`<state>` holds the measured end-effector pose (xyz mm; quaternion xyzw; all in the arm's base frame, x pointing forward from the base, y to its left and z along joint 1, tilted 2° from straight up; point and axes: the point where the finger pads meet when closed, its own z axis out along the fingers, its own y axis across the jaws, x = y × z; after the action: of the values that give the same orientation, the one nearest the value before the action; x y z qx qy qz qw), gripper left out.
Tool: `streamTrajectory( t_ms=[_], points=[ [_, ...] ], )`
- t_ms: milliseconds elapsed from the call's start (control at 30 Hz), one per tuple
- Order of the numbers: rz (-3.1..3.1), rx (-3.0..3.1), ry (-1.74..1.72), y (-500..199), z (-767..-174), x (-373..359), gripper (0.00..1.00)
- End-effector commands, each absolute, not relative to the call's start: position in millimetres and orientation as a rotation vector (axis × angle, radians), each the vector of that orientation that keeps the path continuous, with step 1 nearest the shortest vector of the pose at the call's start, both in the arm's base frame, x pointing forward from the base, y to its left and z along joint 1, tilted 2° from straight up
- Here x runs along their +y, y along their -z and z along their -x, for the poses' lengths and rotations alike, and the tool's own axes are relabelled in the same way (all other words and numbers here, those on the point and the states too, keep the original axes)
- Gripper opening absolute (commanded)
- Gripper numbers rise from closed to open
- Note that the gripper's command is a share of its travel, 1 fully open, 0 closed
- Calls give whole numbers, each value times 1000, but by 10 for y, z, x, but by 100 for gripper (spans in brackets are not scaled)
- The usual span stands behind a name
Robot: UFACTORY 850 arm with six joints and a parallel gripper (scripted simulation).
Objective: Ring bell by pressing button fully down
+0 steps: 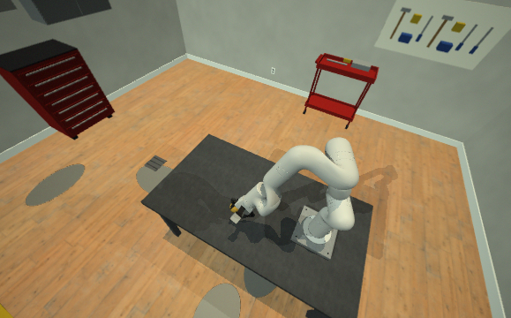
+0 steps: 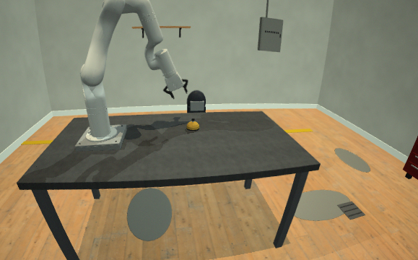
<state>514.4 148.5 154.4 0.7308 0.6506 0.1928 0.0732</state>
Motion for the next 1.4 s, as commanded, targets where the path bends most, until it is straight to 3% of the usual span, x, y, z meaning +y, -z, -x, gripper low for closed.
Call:
streamTrajectory(
  t_ms=[0,1367],
  points=[
    [-2356,1777,-506,-1484,-5319,1300,100],
    [-3137,228,39,-1024,-5779,416,100]
  ],
)
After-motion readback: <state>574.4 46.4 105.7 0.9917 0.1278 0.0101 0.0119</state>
